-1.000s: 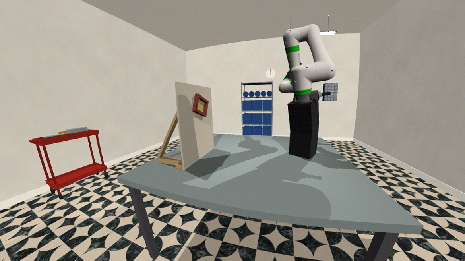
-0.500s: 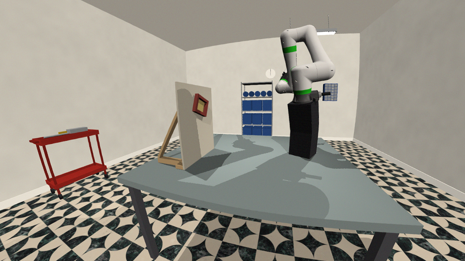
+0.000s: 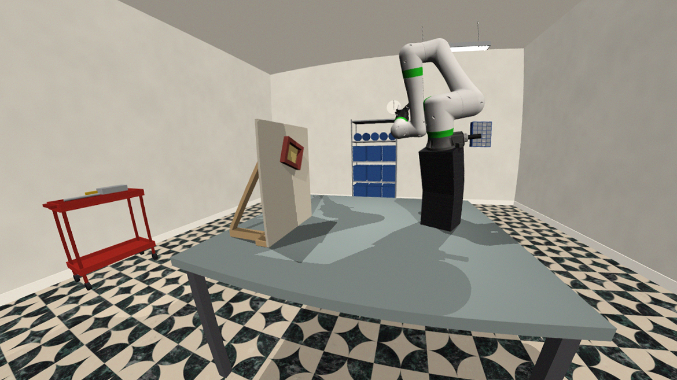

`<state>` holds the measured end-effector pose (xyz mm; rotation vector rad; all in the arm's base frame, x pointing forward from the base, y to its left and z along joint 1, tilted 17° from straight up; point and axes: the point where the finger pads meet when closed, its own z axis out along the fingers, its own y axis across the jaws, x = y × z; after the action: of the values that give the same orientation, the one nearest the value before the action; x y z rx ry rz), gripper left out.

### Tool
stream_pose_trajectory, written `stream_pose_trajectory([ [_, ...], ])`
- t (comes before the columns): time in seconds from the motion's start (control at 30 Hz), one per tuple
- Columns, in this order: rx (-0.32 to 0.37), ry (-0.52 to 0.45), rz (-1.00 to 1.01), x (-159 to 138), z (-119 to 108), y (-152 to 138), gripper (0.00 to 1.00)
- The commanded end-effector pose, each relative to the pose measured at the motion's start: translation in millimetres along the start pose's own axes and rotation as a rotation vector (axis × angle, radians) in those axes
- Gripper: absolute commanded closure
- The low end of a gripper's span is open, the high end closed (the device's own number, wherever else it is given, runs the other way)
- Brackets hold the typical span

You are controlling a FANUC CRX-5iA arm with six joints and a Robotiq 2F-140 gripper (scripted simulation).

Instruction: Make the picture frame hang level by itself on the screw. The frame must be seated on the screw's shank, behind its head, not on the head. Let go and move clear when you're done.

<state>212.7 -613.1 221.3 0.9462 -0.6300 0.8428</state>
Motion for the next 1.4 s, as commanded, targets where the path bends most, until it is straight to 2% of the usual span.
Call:
stream_pose_trajectory([
  [0.0,0.096,0.035,0.020,38,-29,-46,0.00],
  [0.17,0.217,0.085,0.044,82,-69,-91,0.00],
  [0.23,0.217,0.085,0.044,82,-69,-91,0.00],
  [0.37,0.320,0.133,0.063,127,-117,-131,0.00],
  [0.53,0.455,0.202,0.085,166,-165,-159,0.00],
  [0.73,0.619,0.299,0.110,219,-241,-188,0.00],
  [0.8,0.619,0.299,0.110,219,-241,-188,0.00],
  [0.83,0.646,0.316,0.114,243,-276,-199,0.00],
  [1.07,0.827,0.444,0.140,286,-354,-207,0.00],
  [1.3,0.988,0.577,0.164,332,-453,-203,0.00],
  [1.37,0.988,0.577,0.164,332,-453,-203,0.00],
])
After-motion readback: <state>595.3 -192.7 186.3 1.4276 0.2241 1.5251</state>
